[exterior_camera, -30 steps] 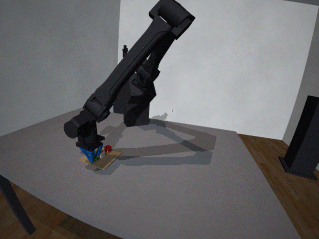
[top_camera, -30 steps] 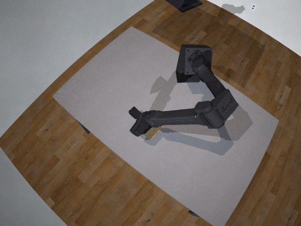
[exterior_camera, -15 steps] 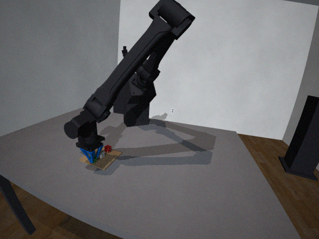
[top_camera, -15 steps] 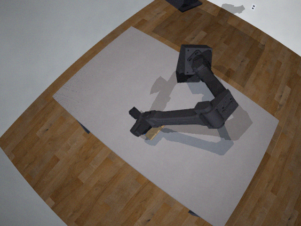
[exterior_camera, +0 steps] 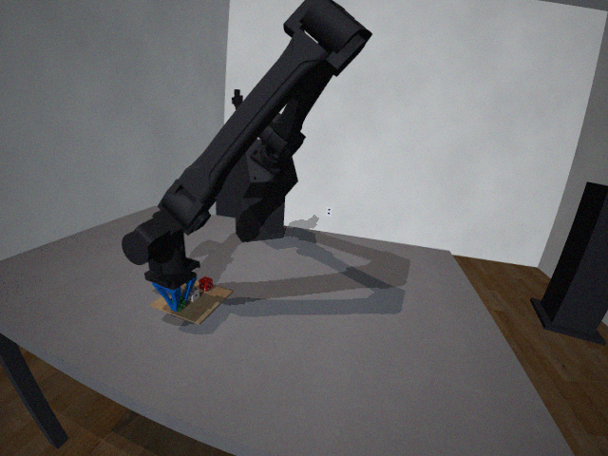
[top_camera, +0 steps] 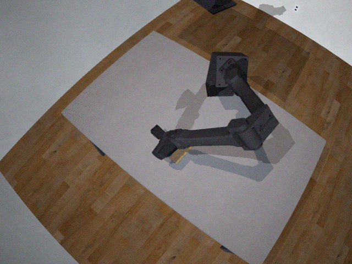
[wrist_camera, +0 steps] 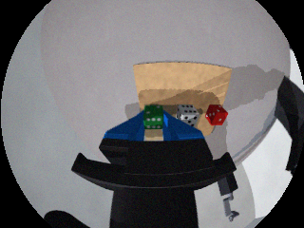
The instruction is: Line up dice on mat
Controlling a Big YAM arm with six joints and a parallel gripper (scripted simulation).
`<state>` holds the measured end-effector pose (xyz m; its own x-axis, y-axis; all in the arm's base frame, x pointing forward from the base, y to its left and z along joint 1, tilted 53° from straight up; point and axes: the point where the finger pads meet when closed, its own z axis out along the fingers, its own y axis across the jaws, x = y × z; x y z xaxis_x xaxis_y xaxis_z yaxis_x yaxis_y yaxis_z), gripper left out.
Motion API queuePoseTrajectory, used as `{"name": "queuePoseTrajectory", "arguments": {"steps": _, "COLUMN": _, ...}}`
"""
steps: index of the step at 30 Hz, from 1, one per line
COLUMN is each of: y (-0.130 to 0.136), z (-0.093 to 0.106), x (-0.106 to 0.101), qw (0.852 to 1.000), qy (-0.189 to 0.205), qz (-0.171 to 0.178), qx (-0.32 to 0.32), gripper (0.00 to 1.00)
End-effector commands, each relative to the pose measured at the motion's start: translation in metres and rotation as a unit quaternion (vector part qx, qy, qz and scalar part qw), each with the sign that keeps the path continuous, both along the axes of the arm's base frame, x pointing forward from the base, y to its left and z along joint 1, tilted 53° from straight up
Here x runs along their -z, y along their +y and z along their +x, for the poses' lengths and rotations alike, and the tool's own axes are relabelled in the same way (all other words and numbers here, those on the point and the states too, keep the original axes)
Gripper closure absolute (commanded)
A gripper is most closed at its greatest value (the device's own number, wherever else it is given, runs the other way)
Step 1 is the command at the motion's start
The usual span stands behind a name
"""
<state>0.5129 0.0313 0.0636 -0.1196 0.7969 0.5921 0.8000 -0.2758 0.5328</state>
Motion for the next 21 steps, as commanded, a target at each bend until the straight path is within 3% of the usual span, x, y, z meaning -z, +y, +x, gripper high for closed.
{"name": "queuePoseTrajectory", "arguments": {"steps": 1, "y": 0.0007, "z": 0.0007, "x": 0.0058, "qw": 1.0, "qy": 0.004, "qz": 0.001, "qx": 0.003, "gripper": 0.8}}
{"name": "queuePoseTrajectory", "arguments": {"steps": 20, "y": 0.0007, "z": 0.0007, "x": 0.0058, "qw": 1.0, "qy": 0.004, "qz": 0.001, "qx": 0.003, "gripper": 0.8}}
{"name": "queuePoseTrajectory", "arguments": {"steps": 21, "y": 0.0007, "z": 0.0007, "x": 0.0058, "qw": 1.0, "qy": 0.004, "qz": 0.001, "qx": 0.003, "gripper": 0.76}}
